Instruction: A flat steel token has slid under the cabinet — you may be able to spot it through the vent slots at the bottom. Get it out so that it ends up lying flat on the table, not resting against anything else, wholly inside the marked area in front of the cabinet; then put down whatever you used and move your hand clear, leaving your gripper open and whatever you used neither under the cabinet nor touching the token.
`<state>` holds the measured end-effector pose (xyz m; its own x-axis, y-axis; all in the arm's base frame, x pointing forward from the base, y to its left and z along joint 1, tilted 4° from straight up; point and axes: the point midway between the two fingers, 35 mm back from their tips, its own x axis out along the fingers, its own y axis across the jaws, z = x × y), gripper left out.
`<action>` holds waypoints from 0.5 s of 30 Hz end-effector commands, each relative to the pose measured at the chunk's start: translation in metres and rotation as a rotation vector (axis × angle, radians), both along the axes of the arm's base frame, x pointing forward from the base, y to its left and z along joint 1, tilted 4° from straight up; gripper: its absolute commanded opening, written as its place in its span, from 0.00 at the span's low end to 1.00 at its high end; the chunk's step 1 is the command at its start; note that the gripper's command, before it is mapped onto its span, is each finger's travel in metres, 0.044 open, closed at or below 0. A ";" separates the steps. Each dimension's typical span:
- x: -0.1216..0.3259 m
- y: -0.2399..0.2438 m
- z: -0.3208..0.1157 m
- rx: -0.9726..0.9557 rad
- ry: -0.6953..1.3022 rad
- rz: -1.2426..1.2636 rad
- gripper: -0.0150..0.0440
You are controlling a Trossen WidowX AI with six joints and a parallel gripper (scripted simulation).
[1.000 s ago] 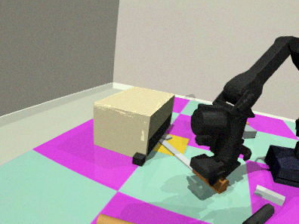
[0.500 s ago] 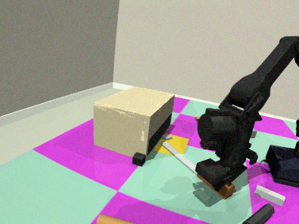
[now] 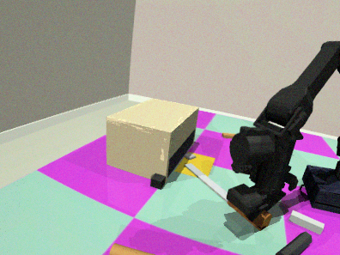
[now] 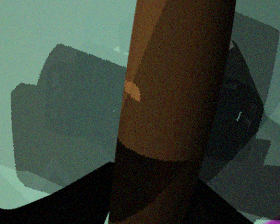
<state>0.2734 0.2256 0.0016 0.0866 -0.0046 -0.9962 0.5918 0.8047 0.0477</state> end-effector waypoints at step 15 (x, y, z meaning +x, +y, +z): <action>-0.020 0.016 0.000 0.000 0.001 -0.004 0.25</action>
<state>0.2569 0.2383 0.0011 0.0820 -0.0031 -0.9966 0.5912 0.8052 0.0461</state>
